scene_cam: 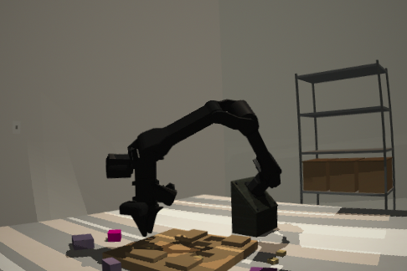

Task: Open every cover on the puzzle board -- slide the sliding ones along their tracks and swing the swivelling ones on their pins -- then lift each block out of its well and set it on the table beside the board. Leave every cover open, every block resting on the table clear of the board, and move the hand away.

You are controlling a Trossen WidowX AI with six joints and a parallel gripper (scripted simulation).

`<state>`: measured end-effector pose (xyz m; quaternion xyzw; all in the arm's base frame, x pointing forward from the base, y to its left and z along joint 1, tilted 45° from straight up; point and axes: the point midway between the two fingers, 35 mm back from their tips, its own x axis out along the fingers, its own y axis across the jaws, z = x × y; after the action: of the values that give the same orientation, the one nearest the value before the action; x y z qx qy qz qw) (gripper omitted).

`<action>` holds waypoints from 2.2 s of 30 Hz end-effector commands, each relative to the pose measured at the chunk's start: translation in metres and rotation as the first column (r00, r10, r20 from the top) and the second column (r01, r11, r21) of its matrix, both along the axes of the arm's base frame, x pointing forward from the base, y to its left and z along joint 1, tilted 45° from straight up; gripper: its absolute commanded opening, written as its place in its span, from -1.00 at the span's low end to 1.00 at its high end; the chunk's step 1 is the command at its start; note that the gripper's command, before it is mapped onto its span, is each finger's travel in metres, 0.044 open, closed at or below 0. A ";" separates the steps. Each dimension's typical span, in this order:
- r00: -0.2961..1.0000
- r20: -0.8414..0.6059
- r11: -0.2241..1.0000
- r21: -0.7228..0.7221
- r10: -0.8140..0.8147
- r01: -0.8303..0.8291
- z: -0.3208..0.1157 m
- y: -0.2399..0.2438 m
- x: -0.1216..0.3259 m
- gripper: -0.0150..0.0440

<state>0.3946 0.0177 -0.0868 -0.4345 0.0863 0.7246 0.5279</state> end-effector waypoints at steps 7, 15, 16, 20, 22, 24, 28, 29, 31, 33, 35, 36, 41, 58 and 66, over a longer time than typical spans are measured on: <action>0.992 -0.092 0.996 -0.006 -0.085 0.085 -0.006 0.003 -0.004 0.00; 0.970 -0.172 0.985 -0.025 -0.171 0.169 -0.007 0.003 -0.004 0.00; 0.966 -0.182 0.983 -0.028 -0.181 0.179 -0.007 0.003 -0.004 0.00; 0.949 -0.221 0.975 -0.041 -0.223 0.220 -0.007 0.003 -0.004 0.00; 0.940 -0.240 0.970 -0.047 -0.244 0.240 -0.007 0.003 -0.004 0.00; 0.929 -0.259 0.964 -0.055 -0.265 0.259 -0.007 0.003 -0.004 0.00; 0.905 -0.296 0.952 -0.070 -0.305 0.298 -0.007 0.003 -0.004 0.00; 0.899 -0.305 0.949 -0.075 -0.315 0.307 -0.007 0.003 -0.004 0.00; 0.885 -0.322 0.942 -0.083 -0.335 0.326 -0.007 0.003 -0.004 0.00; 0.871 -0.340 0.935 -0.092 -0.354 0.344 -0.007 0.003 -0.004 0.00; 0.857 -0.357 0.927 -0.101 -0.373 0.361 -0.007 0.003 -0.004 0.00; 0.849 -0.365 0.923 -0.106 -0.382 0.370 -0.007 0.003 -0.004 0.00; 0.808 -0.405 0.902 -0.131 -0.428 0.412 -0.007 0.003 -0.004 0.00; 0.636 -0.523 0.813 -0.229 -0.567 0.536 -0.007 0.004 -0.004 0.00; 0.541 -0.566 0.763 -0.282 -0.622 0.582 -0.007 0.004 -0.004 0.00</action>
<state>0.3905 0.0208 -0.0936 -0.1392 0.4122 0.6050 0.6668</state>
